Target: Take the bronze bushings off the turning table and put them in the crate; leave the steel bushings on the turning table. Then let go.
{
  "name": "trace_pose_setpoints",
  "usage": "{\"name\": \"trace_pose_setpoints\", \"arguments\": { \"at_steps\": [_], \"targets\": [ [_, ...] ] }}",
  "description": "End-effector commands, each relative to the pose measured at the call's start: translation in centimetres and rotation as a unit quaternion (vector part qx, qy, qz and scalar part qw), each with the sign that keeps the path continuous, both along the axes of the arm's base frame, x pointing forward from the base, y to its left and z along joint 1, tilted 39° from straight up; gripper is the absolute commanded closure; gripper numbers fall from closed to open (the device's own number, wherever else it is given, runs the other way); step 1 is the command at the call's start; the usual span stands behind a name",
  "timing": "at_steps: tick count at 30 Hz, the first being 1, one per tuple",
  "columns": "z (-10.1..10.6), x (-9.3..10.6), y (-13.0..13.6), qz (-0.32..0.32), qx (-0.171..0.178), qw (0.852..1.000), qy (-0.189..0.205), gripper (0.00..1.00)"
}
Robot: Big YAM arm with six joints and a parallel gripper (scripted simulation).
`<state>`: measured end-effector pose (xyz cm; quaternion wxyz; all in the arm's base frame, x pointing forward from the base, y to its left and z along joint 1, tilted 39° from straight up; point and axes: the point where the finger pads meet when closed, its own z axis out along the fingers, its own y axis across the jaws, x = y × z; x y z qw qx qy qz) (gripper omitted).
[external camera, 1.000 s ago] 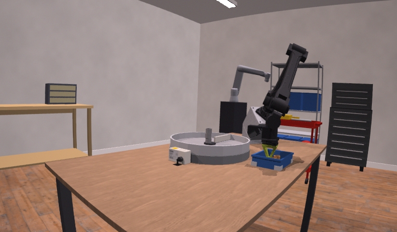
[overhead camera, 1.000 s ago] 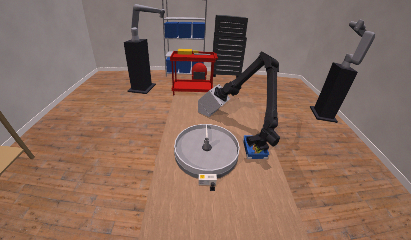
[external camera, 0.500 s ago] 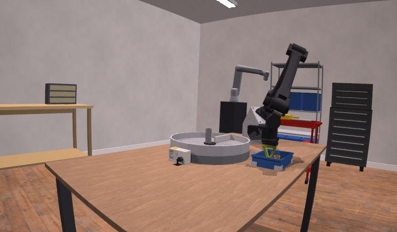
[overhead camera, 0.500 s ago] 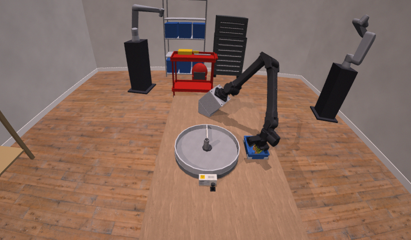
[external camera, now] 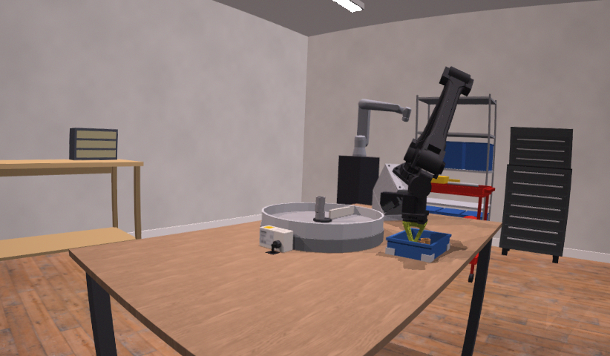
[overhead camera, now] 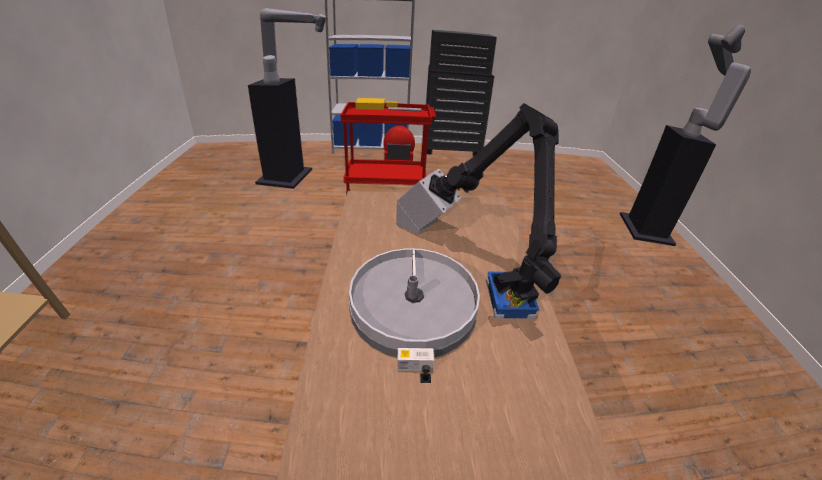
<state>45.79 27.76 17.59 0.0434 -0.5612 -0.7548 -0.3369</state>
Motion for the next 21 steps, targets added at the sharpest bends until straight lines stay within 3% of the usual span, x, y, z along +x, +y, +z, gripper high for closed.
{"name": "trace_pose_setpoints", "arguments": {
  "at_steps": [1, 21],
  "targets": [
    [-0.1, -0.25, 0.44, 0.001, 0.0, 1.0, 0.0, 1.0],
    [0.66, 0.34, 0.38, -0.002, 0.004, 1.0, -0.009, 1.0]
  ]
}}
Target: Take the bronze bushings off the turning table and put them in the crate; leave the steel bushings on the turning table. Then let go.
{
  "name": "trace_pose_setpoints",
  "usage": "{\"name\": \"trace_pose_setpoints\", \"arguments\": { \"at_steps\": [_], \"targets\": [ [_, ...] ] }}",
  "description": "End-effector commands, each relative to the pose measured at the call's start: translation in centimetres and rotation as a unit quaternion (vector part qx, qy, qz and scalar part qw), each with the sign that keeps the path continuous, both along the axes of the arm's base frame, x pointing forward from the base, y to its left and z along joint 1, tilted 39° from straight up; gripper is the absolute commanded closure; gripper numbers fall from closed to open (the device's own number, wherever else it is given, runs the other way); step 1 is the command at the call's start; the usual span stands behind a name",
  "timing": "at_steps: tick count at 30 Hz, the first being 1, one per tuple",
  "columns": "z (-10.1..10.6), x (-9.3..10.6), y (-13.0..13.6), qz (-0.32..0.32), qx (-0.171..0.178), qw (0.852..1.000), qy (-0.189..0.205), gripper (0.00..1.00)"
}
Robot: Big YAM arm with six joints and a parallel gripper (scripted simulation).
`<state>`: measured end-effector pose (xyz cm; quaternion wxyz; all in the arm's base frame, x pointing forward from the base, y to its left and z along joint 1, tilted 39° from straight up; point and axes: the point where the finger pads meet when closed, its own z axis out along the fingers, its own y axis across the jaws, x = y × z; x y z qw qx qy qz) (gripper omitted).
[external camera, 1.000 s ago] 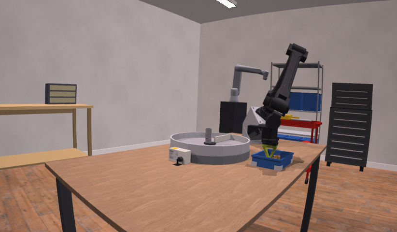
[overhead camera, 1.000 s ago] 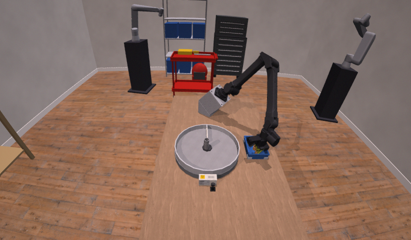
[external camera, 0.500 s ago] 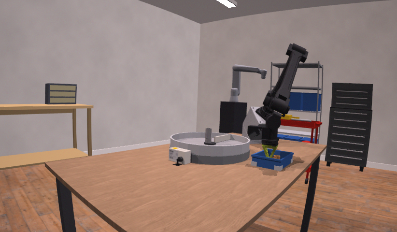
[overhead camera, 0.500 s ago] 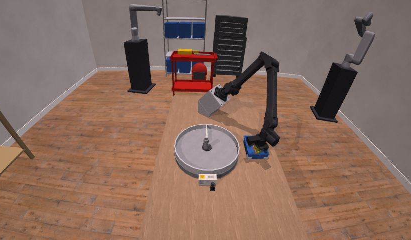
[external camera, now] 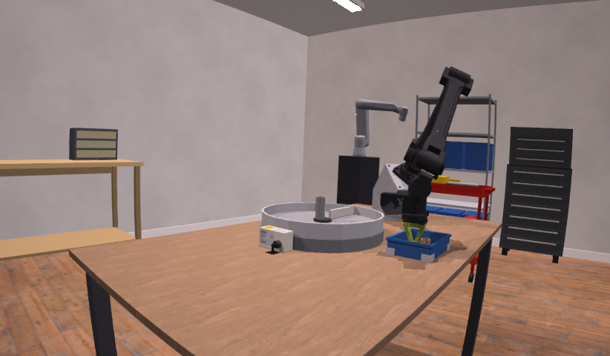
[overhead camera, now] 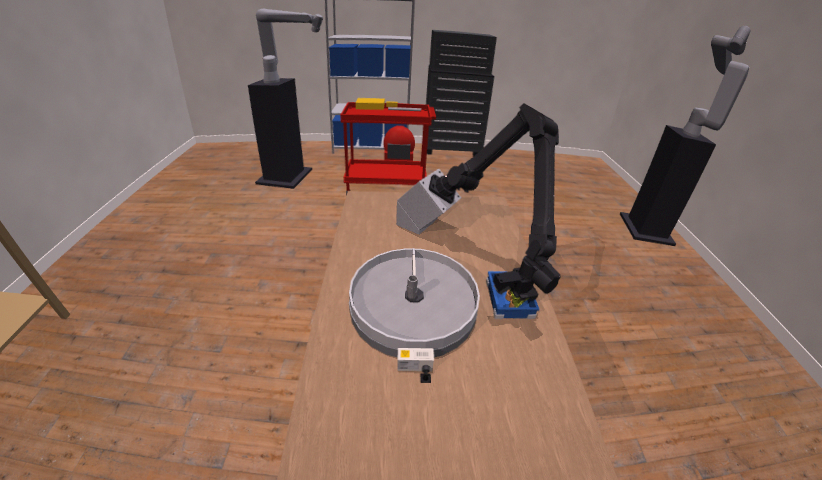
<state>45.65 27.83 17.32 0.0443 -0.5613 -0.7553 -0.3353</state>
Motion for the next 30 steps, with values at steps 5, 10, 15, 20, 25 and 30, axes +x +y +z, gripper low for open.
{"name": "trace_pose_setpoints", "arguments": {
  "at_steps": [5, 10, 15, 20, 25, 30],
  "targets": [
    [0.93, 0.48, 0.31, -0.003, 0.005, 1.0, -0.011, 1.0],
    [0.93, 0.48, 0.31, -0.003, 0.005, 1.0, -0.011, 1.0],
    [0.93, 0.48, 0.31, -0.003, 0.005, 1.0, -0.011, 1.0],
    [0.93, 0.48, 0.31, -0.003, 0.005, 1.0, -0.011, 1.0],
    [0.71, 0.54, 0.43, -0.002, 0.005, 1.0, -0.01, 1.0],
    [0.27, 0.54, 0.58, -0.002, 0.003, 1.0, -0.006, 1.0]
  ]
}}
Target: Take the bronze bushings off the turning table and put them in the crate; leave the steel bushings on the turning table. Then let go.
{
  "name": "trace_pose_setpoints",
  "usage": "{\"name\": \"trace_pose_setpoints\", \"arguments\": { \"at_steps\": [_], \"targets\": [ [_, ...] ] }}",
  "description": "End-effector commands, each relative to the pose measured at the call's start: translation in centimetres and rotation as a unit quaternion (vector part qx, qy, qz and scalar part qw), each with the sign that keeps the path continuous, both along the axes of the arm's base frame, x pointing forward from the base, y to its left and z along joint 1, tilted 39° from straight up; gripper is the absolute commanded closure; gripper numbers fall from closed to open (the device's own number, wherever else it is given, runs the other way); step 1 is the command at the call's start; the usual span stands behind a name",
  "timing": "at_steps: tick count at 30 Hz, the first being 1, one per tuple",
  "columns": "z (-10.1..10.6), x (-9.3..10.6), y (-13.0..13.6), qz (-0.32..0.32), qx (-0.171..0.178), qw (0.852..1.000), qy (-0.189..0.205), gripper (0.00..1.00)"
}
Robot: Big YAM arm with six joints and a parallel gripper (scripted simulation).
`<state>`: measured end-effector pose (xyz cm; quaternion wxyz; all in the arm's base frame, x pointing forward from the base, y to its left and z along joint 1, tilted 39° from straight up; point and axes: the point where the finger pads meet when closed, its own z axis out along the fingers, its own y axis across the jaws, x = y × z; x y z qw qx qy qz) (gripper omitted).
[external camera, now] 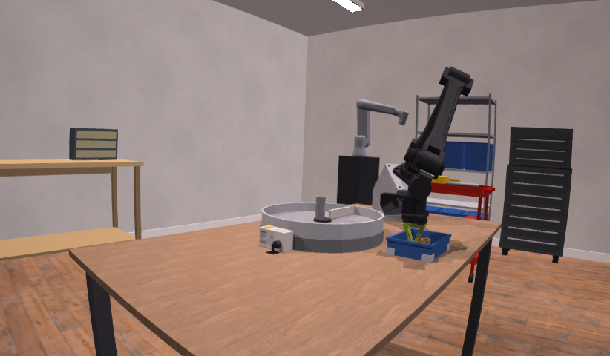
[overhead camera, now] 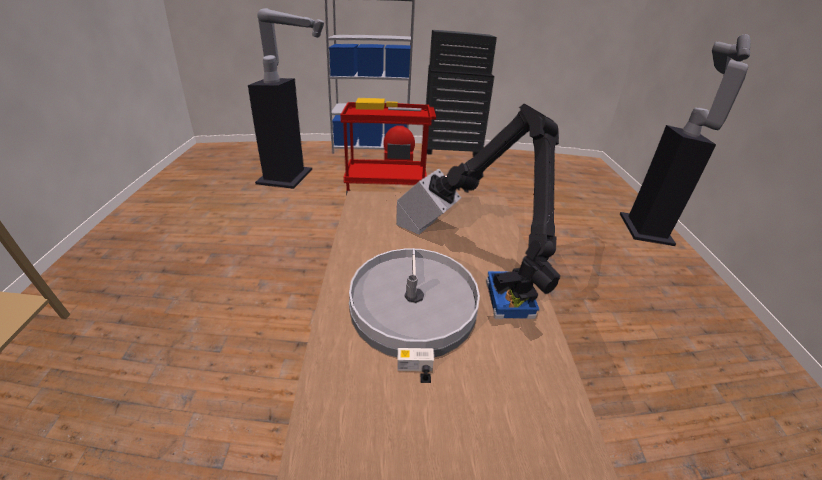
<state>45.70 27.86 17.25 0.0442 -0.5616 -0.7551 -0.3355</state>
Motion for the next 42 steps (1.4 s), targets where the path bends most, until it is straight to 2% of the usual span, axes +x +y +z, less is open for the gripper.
{"name": "trace_pose_setpoints", "arguments": {
  "at_steps": [1, 6, 11, 15, 19, 42],
  "targets": [
    [0.78, 0.42, 0.6, 0.0, 0.004, 1.0, -0.01, 1.0],
    [0.28, 0.58, 0.76, -0.001, 0.003, 1.0, -0.006, 1.0],
    [0.93, 0.63, 0.96, 0.0, 0.006, 1.0, -0.013, 1.0],
    [0.31, 0.81, 0.86, -0.001, 0.004, 1.0, -0.008, 1.0],
    [0.81, 0.8, 0.9, -0.001, 0.006, 1.0, -0.013, 1.0],
    [0.78, 0.81, 0.94, 0.0, 0.006, 1.0, -0.013, 1.0]
  ]
}}
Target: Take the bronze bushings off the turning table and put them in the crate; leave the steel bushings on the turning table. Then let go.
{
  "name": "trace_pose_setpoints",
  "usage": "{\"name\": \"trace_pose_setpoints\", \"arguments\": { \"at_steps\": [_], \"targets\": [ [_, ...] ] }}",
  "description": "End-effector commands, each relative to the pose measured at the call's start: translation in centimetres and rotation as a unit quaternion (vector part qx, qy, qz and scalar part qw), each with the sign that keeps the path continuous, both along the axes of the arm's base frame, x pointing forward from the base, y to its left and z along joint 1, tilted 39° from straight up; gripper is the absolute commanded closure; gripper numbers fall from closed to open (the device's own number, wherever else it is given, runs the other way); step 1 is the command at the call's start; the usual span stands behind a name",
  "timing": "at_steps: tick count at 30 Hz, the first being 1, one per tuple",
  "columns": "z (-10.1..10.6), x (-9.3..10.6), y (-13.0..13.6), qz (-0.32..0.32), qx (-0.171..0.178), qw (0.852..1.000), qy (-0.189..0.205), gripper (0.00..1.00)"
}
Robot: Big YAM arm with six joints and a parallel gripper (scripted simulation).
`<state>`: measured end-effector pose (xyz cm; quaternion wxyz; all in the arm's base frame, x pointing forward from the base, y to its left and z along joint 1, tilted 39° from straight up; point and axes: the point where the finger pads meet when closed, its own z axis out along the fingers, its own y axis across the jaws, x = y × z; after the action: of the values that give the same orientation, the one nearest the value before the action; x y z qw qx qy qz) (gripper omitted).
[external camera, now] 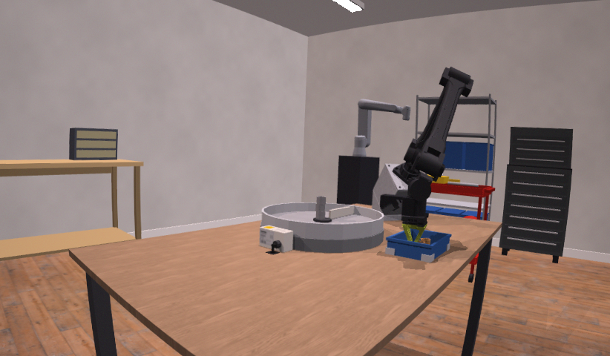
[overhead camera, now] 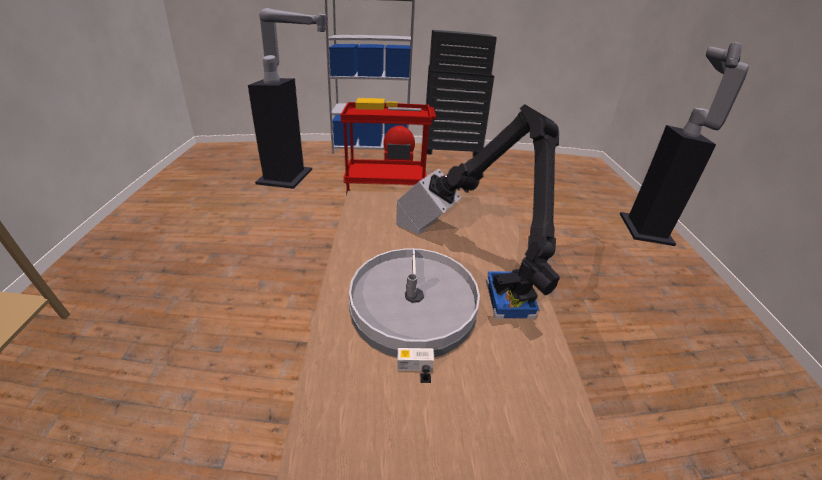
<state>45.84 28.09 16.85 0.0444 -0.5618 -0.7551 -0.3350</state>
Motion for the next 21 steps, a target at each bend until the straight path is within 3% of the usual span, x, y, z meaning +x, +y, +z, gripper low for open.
{"name": "trace_pose_setpoints", "arguments": {
  "at_steps": [1, 15, 16, 21],
  "targets": [
    [1.17, 0.68, 0.71, 0.0, 0.006, 1.0, -0.014, 1.0],
    [1.17, 0.68, 0.71, 0.0, 0.006, 1.0, -0.014, 1.0],
    [1.17, 0.68, 0.71, 0.0, 0.006, 1.0, -0.014, 0.87],
    [1.17, 0.68, 0.71, 0.0, 0.006, 1.0, -0.014, 0.87]
  ]
}}
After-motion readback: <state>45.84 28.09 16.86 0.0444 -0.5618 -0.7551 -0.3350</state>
